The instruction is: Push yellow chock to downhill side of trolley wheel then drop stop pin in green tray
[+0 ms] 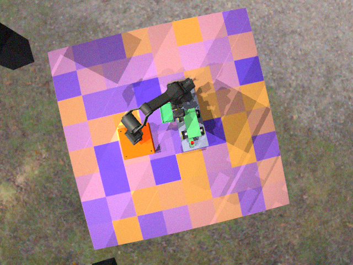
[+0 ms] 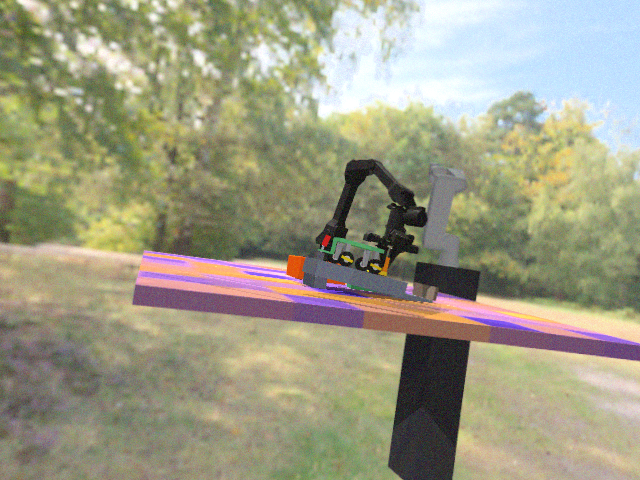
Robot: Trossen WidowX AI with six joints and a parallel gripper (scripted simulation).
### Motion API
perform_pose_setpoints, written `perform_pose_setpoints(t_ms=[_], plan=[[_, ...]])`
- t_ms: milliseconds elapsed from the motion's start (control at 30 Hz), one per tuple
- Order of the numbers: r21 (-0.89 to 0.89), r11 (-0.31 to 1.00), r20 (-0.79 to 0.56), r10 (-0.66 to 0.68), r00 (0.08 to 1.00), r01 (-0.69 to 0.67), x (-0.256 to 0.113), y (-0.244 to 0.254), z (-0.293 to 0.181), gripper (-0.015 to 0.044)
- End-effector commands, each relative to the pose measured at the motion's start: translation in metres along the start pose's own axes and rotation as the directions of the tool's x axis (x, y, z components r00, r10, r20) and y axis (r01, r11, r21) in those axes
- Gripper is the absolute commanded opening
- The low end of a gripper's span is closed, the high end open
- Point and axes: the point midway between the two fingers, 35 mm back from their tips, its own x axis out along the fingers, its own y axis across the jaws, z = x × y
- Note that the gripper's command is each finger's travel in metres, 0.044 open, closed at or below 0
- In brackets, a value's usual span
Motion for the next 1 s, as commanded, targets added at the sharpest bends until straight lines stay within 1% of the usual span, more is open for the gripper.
perform_pose_setpoints(t_ms=[0, 433, 733, 967], plan=[[-0.005, 1.000, 0.003, -0.002, 1.000, 0.002, 0.000, -0.005, 0.000, 0.0000], [-0.005, 1.000, 0.003, -0.003, 1.000, 0.003, -0.001, -0.018, 0.000, 0.0000], [-0.001, 1.000, 0.001, 0.002, 1.000, -0.002, 0.000, -0.013, 0.000, 0.0000], [-0.001, 1.000, 0.001, 0.002, 1.000, -0.002, 0.000, -0.013, 0.000, 0.0184]])
